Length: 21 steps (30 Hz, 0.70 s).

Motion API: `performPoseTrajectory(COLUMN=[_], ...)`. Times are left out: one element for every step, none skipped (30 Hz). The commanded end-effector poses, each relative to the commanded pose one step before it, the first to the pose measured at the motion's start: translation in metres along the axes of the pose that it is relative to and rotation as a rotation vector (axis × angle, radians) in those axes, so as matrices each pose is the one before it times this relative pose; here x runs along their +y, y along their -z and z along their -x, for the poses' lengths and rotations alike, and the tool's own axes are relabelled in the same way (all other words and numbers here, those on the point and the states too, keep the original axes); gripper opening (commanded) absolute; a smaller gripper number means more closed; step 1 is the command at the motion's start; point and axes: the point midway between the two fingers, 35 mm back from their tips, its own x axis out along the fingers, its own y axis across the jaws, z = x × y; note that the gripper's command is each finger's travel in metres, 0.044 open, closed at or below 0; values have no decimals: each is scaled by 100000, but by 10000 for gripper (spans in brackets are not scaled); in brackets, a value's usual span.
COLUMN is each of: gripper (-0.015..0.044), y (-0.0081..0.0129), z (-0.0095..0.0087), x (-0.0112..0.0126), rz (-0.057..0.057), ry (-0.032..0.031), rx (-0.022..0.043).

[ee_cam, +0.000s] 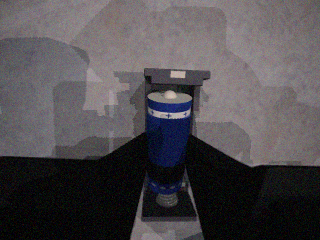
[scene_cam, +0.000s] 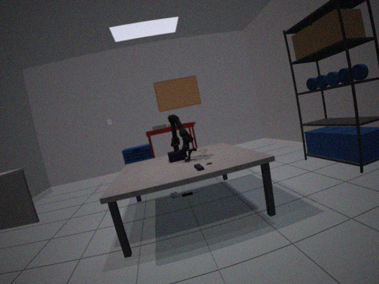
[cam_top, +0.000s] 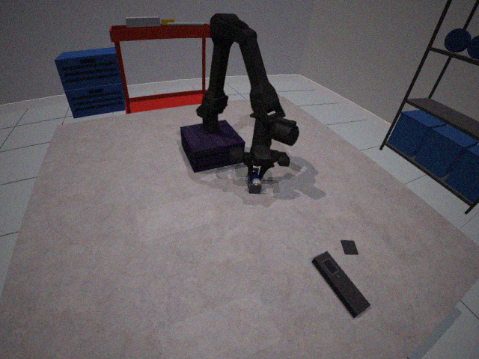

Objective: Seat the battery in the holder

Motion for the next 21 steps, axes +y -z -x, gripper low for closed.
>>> performPoseTrajectory(gripper=[88, 88, 88, 88, 88, 88, 88, 88, 88, 88, 88, 88, 88, 88, 88, 88, 88, 88, 88, 88, 88], y=[607, -15, -15, -15, -16, -16, -16, -22, -23, -23, -15, -15, -15, -15, -16, -16, -16, -16, -16, -16, -16], z=[-449, -11, -10, -9, -8, -8, -7, -6, -5, -4, -3, -2, -1, 0, 1, 2, 3, 4, 5, 6, 7], x=[-176, -3, -3, -3, -3, -3, -4, -6, -6, -6, -3, -3, -3, -3, -3, -3, -3, -3, -3, -3, -3], rz=[1310, -10, -14, -17, -20, -24, -27, -63, -66, -69, -32, -35, -38, -41, -44, -47, -45, -48, -51, -53, -56], ry=[1025, 22, 17, 12, 7, 3, -2, 1, -4, -9, -19, -24, -28, -33, -38, -43, -46, -50, -55, -59, -64], rx=[5735, 806, 807, 807, 807, 808, 808, 794, 794, 794, 795, 796, 796, 794, 796, 795, 769, 770, 770, 766, 770])
